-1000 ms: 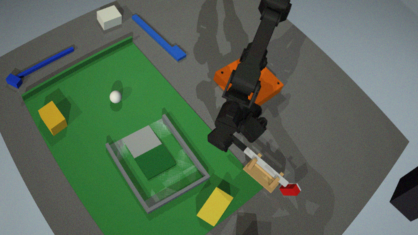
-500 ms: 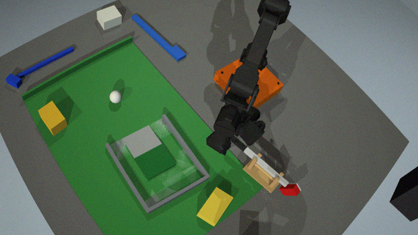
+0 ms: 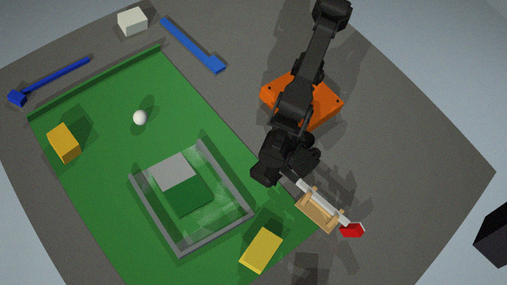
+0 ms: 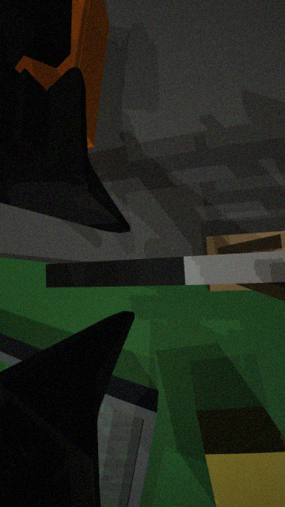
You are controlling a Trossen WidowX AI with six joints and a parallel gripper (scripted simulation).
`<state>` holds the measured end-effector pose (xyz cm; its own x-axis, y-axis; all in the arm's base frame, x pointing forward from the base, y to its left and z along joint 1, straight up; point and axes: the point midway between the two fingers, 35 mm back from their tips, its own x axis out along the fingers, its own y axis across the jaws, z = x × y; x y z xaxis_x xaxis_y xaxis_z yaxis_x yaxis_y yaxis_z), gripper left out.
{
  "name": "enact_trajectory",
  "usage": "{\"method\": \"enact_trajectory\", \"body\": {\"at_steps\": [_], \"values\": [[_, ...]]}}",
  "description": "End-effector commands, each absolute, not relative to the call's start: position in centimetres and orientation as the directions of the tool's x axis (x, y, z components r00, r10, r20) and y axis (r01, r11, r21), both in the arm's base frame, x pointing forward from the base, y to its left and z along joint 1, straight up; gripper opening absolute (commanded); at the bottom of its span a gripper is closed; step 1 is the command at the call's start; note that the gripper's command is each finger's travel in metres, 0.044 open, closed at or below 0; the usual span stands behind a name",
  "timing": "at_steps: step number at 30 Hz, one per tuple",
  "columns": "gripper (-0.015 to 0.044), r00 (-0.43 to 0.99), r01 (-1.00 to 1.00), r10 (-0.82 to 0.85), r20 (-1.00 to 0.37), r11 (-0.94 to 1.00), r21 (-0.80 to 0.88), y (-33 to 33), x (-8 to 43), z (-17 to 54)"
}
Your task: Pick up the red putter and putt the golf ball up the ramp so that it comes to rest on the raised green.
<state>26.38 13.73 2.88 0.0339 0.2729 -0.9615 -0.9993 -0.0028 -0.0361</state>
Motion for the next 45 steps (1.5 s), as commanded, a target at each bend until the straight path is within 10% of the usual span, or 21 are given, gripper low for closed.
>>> {"method": "enact_trajectory", "body": {"at_steps": [1,8,15,45], "values": [[0.0230,0.035,-0.999,0.273,-0.961,-0.003,-0.037,13.7,26.4,2.9],[0.0046,0.035,-0.999,0.273,-0.961,-0.003,-0.037,13.7,26.4,2.9],[0.0000,0.035,-0.999,0.273,-0.961,-0.003,-0.037,13.7,26.4,3.0],[0.0000,0.055,-0.988,0.236,-0.970,0.156,-0.018,10.3,27.8,12.2]]}}
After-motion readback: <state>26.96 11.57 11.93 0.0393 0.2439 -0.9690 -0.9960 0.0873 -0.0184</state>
